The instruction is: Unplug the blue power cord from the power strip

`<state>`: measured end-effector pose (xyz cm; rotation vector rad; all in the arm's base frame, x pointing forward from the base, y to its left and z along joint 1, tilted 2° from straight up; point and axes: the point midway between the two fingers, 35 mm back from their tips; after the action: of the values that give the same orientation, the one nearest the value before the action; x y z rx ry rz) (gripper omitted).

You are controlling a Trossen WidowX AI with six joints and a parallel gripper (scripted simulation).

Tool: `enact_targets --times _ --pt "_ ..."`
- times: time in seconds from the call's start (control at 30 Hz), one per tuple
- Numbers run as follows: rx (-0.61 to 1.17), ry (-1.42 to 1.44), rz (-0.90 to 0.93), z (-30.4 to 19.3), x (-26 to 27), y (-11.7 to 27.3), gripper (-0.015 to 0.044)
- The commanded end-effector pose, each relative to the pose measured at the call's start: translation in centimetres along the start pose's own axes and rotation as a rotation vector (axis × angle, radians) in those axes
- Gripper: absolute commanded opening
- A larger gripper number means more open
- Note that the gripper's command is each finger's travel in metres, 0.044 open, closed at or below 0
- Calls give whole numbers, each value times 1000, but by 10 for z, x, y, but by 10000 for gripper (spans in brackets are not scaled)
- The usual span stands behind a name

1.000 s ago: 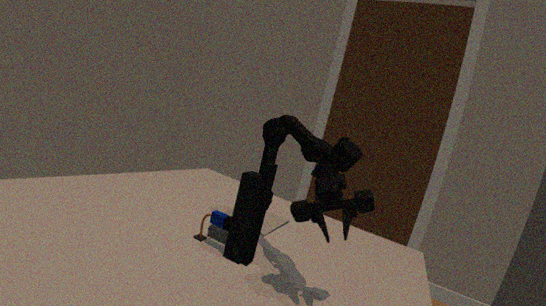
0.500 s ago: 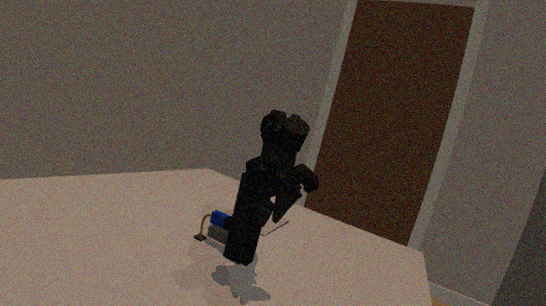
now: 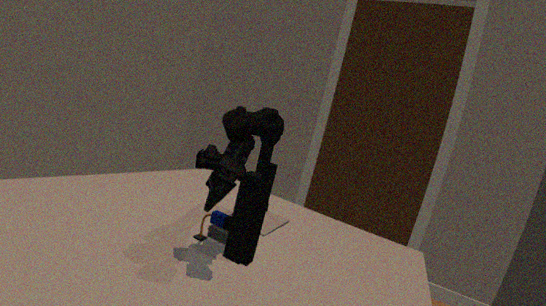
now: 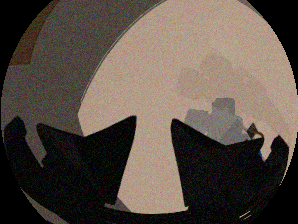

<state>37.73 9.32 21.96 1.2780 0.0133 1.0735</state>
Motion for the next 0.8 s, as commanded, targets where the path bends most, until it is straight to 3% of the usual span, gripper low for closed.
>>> enact_targets --times 0.0,0.3,0.77 --pt "52 -140 -180 6 -60 0 160" --pt "145 -573 -623 -6 -182 36 160" --pt "147 -582 -631 -10 -180 36 160"
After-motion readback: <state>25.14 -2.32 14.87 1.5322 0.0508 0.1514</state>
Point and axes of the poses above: the point midway between the two fingers, 35 mm back from their tips, its own y axis back along the fingers, its own x axis across the jaws, z = x × y, and after that the axes turned 3 degrees about y, right-handed
